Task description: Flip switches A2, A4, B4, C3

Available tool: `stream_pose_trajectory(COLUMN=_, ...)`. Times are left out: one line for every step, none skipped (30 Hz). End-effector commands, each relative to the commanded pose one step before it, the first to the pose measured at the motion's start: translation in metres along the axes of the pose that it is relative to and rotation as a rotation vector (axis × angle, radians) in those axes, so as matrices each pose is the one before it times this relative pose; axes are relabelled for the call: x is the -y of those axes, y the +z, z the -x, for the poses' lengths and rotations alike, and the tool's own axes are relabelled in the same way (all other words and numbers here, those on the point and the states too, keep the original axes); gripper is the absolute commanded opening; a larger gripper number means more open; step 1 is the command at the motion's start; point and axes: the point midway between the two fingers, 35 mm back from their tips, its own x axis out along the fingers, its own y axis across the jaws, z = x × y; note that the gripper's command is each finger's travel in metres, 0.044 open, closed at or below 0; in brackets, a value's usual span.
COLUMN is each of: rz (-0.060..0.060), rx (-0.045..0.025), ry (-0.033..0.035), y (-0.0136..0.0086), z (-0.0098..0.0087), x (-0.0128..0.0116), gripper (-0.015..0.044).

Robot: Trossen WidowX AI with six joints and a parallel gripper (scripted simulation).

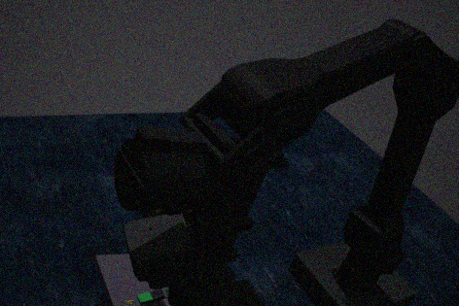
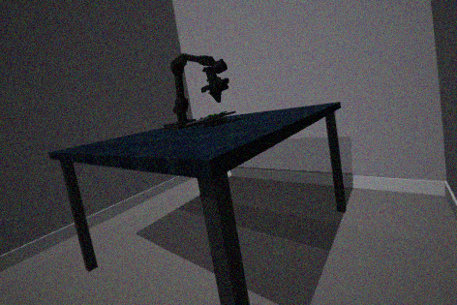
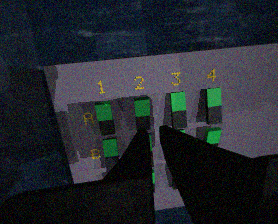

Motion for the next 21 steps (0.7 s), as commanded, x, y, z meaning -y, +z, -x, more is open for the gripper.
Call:
stream_pose_trajectory(rz=-0.0059, rx=-0.0317, ry=-0.00569, y=-0.00149, z=-0.03095, x=0.00073, gripper=0.0)
stream_pose_trajectory(rz=0.0, rx=0.0, ry=0.0, y=0.0, z=0.0, x=0.0, gripper=0.0)
stream_pose_trajectory(rz=0.0, rx=0.0, ry=0.0, y=0.0, z=0.0, x=0.0, gripper=0.0)
stream_pose_trajectory(rz=0.0, rx=0.0, ry=0.0, y=0.0, z=0.0, x=0.0, gripper=0.0)
stream_pose_trajectory(rz=0.0, rx=0.0, ry=0.0, y=0.0, z=0.0, x=0.0, gripper=0.0)
stream_pose_trajectory(rz=0.0, rx=0.0, ry=0.0, y=0.0, z=0.0, x=0.0, gripper=0.0)
stream_pose_trajectory(rz=0.0, rx=0.00001, ry=0.0, y=0.00003, z=-0.00125, x=0.0, gripper=0.0)
stream_pose_trajectory(rz=0.0, rx=0.00002, ry=-0.00001, y=0.00006, z=-0.00373, x=0.0, gripper=0.0)
stream_pose_trajectory(rz=0.0, rx=0.00002, ry=-0.00001, y=0.00001, z=-0.00372, x=0.00001, gripper=0.0)
stream_pose_trajectory(rz=0.0, rx=0.0, ry=0.0, y=-0.00001, z=-0.00124, x=0.0, gripper=0.0)
stream_pose_trajectory(rz=0.0, rx=0.0, ry=0.0, y=0.00001, z=-0.00025, x=0.0, gripper=0.0)
stream_pose_trajectory(rz=0.0, rx=0.00001, ry=0.0, y=0.00003, z=-0.00052, x=0.0, gripper=0.0)
stream_pose_trajectory(rz=0.0, rx=0.00001, ry=0.0, y=0.00004, z=-0.00072, x=0.0, gripper=0.0)
stream_pose_trajectory(rz=0.0, rx=0.00001, ry=0.0, y=0.00005, z=-0.00094, x=0.0, gripper=0.0)
stream_pose_trajectory(rz=0.0, rx=0.00001, ry=0.0, y=0.00006, z=-0.00118, x=0.0, gripper=0.0)
stream_pose_trajectory(rz=0.0, rx=0.00001, ry=0.0, y=0.00006, z=-0.00143, x=0.0, gripper=0.0)
stream_pose_trajectory(rz=0.0, rx=0.00001, ry=0.0, y=0.00006, z=-0.0016, x=0.0, gripper=0.0)
stream_pose_trajectory(rz=0.0, rx=0.00001, ry=0.0, y=0.00005, z=-0.00165, x=0.0, gripper=0.0)
stream_pose_trajectory(rz=0.0, rx=0.00001, ry=0.0, y=0.00005, z=-0.00165, x=0.0, gripper=0.0)
stream_pose_trajectory(rz=0.0, rx=0.00001, ry=0.0, y=0.00004, z=-0.00165, x=0.0, gripper=0.0)
stream_pose_trajectory(rz=0.0, rx=0.00001, ry=0.0, y=0.00002, z=-0.00136, x=0.0, gripper=0.0)
